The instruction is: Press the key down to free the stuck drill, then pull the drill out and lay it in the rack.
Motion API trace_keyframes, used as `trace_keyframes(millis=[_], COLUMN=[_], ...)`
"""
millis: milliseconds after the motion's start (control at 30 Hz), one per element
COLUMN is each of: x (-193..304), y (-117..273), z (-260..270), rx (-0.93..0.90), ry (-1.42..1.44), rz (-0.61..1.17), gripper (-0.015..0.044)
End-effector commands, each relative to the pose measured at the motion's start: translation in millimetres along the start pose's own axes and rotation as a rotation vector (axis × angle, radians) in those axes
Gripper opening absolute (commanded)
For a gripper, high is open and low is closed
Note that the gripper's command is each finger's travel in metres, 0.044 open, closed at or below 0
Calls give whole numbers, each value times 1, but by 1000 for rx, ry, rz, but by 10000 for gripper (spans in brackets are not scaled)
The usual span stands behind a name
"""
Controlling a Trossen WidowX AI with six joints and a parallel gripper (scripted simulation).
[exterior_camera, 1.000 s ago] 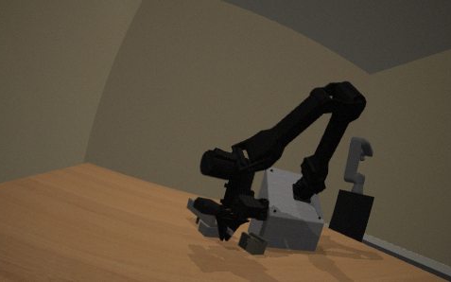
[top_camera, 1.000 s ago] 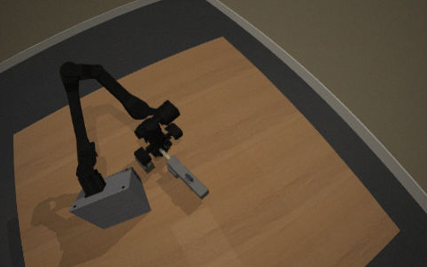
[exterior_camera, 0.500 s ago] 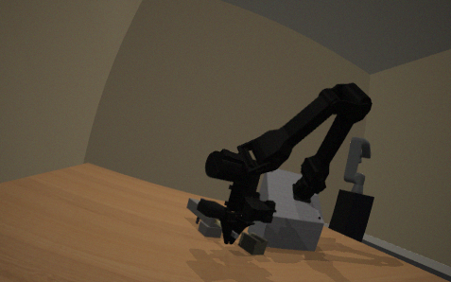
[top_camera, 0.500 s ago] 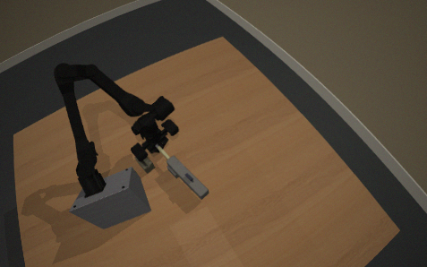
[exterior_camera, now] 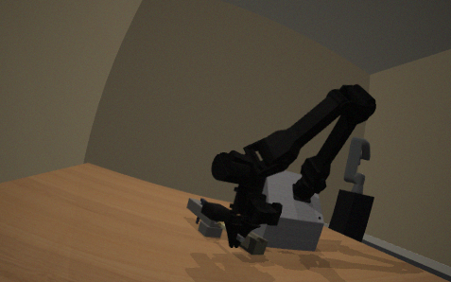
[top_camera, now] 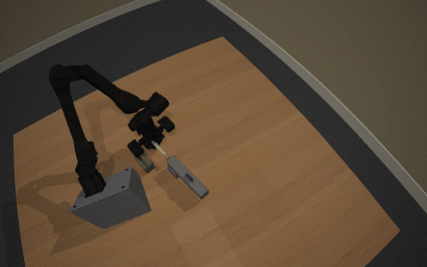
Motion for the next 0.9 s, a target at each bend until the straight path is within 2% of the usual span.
trace_keyframes(millis=[0, 867], x=[-6, -13], y=[1, 13], z=[-1, -1], rx=[1, 2], ry=[-3, -2], rz=[4, 5], gripper=[0, 0])
Point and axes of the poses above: the point midway between the two fingers, 35 mm back from their tips, its own y axis back along the fingers, its own z axis across the jaws, x = y × z, the point moved 1 cm from there along y, back along the fingers, and after that the axes turned 7 degrees about y, right-handed, at the moved point
